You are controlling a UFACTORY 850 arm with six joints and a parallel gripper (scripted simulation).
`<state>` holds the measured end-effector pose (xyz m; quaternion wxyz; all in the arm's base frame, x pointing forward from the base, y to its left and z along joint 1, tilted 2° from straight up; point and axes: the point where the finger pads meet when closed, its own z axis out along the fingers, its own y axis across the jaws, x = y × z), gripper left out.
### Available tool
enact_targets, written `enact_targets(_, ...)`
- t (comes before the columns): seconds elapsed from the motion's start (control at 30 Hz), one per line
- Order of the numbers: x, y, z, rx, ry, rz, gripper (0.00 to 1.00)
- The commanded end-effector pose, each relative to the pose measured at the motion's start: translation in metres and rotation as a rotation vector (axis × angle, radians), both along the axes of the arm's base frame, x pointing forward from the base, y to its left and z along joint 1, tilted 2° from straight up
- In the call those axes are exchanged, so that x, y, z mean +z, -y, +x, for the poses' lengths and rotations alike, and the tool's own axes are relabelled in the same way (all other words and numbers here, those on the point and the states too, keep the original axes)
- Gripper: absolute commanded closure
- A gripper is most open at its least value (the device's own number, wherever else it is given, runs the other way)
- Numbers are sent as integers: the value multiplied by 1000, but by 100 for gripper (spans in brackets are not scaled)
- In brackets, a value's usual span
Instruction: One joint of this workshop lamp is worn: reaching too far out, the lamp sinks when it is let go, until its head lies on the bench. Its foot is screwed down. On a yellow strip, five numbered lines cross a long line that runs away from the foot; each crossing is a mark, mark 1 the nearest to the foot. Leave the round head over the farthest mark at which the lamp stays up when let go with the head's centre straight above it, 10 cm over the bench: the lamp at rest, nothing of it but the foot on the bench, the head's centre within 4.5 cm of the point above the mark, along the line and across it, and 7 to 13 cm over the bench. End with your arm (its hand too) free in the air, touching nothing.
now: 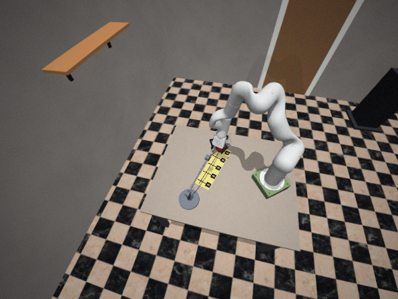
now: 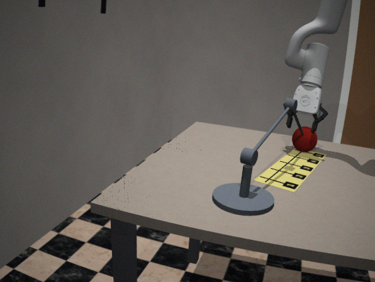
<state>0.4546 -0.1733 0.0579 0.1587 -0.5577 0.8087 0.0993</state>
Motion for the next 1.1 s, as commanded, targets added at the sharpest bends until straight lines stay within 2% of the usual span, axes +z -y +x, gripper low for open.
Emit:
enact_targets(0.0, -3, -1, 2, 0, 3, -1, 0)
enact_targets(0.1, -3, -1, 2, 0, 3, -1, 0)
enact_targets(0.13, -3, -1, 2, 0, 3, -1, 100)
enact_targets(1.07, -2, -1, 1, 0, 2, 0, 100)
